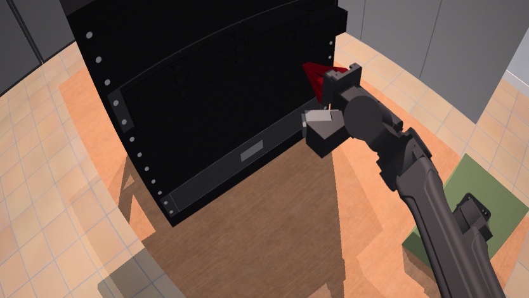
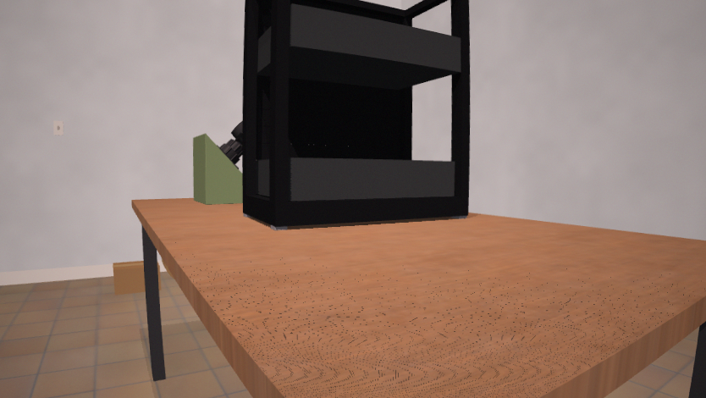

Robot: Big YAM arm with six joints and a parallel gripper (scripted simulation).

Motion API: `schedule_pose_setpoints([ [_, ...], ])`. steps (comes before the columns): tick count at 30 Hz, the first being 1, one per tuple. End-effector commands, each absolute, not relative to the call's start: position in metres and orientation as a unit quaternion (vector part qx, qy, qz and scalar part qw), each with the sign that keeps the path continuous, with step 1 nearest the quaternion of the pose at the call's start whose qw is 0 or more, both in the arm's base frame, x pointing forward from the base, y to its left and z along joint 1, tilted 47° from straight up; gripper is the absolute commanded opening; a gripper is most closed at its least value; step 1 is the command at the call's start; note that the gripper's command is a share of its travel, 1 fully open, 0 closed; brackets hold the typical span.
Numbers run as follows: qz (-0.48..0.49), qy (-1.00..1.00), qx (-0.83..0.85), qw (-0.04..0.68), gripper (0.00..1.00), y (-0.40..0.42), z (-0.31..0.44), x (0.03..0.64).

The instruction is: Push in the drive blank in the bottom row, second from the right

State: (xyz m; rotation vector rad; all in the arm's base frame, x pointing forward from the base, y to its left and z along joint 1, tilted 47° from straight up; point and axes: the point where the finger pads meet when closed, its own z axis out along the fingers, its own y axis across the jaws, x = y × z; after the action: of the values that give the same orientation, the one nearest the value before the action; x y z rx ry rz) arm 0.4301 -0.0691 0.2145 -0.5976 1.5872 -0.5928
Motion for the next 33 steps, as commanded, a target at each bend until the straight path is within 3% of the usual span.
schedule_pose_setpoints([
  [1,-0.270,0.684,-0.257,0.627,0.00,-0.074,0.228,0.406],
  [33,-0.270,0.684,-0.258,0.627,0.00,-0.071,0.232,0.356],
])
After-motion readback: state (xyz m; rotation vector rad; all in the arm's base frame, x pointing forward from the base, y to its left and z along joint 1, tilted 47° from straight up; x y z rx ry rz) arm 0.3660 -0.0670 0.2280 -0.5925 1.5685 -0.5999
